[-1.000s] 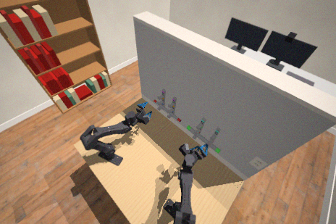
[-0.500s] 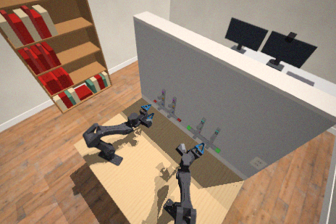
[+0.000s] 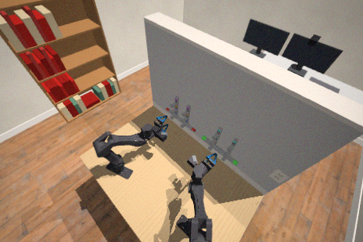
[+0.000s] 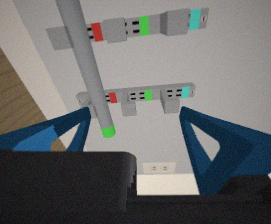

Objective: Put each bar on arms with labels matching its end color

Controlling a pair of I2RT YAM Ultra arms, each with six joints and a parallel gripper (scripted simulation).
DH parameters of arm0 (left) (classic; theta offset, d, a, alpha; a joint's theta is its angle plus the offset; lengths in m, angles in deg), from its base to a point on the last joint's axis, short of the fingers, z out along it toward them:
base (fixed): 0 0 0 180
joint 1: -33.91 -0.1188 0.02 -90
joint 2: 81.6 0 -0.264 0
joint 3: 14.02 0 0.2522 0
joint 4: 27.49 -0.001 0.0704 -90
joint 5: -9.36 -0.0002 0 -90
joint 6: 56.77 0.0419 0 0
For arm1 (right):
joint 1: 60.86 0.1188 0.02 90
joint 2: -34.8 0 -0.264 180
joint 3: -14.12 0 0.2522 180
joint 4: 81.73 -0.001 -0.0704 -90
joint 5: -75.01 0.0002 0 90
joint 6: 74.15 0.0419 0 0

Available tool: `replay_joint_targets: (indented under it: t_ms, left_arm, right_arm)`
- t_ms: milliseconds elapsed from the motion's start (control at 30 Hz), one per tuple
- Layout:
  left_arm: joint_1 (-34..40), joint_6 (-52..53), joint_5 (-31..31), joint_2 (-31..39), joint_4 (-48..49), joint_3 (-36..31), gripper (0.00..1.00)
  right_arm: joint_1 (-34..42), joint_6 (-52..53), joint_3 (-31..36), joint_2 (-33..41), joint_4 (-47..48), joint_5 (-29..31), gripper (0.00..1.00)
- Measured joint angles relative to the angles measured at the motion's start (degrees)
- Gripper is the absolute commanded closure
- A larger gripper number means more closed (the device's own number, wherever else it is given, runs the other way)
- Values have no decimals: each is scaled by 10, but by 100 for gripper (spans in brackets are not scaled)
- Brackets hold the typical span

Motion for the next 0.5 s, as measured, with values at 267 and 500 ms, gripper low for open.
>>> replay_joint_targets:
  t_ms: [267,500]
  left_arm:
    - [18,50,7,-28,11,0,0]
    - [21,68,10,-32,16,0,0]
  right_arm:
    - [20,-54,9,-28,35,21,0]
    - [22,-74,14,-42,60,26,0]
